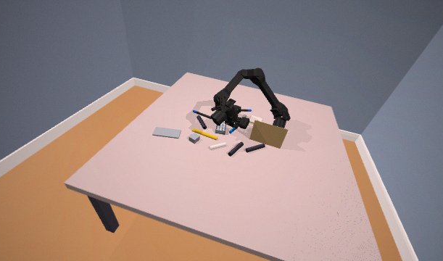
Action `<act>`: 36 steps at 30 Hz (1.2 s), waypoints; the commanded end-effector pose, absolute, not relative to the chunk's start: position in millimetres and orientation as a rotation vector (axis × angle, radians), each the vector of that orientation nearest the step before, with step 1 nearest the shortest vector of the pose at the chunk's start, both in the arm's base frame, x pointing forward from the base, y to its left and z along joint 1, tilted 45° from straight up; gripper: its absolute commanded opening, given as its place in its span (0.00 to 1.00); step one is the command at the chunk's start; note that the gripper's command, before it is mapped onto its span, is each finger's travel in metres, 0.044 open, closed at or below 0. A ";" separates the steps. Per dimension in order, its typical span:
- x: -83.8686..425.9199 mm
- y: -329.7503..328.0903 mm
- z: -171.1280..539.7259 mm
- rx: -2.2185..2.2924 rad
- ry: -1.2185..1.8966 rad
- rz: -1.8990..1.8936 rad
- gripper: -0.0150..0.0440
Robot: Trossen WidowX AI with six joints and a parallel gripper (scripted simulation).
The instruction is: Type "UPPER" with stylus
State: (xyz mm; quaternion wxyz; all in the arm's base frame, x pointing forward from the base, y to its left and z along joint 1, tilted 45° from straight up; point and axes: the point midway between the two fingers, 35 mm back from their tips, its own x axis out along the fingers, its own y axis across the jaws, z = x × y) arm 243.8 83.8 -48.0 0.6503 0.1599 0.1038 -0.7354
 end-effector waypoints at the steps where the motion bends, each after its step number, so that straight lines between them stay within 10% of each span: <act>1: 250.3 82.7 -43.0 0.393 0.362 -1.742 0.25; 36: 344.3 69.0 45.2 0.974 1.565 -1.274 0.25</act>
